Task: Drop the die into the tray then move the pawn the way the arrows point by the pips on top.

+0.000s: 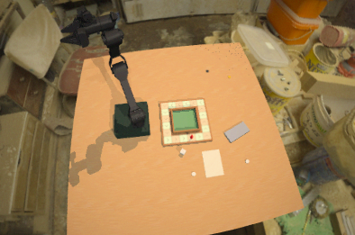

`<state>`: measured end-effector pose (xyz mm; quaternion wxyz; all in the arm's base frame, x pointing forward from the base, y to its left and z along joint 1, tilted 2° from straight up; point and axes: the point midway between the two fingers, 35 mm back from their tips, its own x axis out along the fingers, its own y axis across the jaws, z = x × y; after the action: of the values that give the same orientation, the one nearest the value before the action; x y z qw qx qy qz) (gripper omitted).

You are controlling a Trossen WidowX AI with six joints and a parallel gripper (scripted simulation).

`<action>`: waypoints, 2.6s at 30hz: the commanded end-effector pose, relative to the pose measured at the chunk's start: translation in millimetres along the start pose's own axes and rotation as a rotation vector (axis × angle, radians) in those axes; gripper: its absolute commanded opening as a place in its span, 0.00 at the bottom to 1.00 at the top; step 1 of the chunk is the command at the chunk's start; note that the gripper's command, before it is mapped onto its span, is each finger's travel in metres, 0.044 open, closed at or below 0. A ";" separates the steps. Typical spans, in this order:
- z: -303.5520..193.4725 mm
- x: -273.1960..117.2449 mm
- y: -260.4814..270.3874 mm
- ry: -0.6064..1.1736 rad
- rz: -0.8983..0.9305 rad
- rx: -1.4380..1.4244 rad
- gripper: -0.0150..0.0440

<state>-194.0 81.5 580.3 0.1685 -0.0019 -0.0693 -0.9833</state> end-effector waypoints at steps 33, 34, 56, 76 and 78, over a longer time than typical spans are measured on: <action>18.7 -74.7 323.6 -0.614 0.375 -0.483 0.72; 14.0 -82.3 336.6 -0.641 0.410 -0.507 0.72; -218.1 -246.6 522.0 -0.609 1.351 -0.829 0.72; -503.3 -342.2 431.5 0.375 1.900 -1.341 0.72; -525.7 -344.2 407.7 0.526 1.885 -1.410 0.72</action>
<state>285.2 -292.6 156.0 0.8151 -0.0386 0.4887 -0.3087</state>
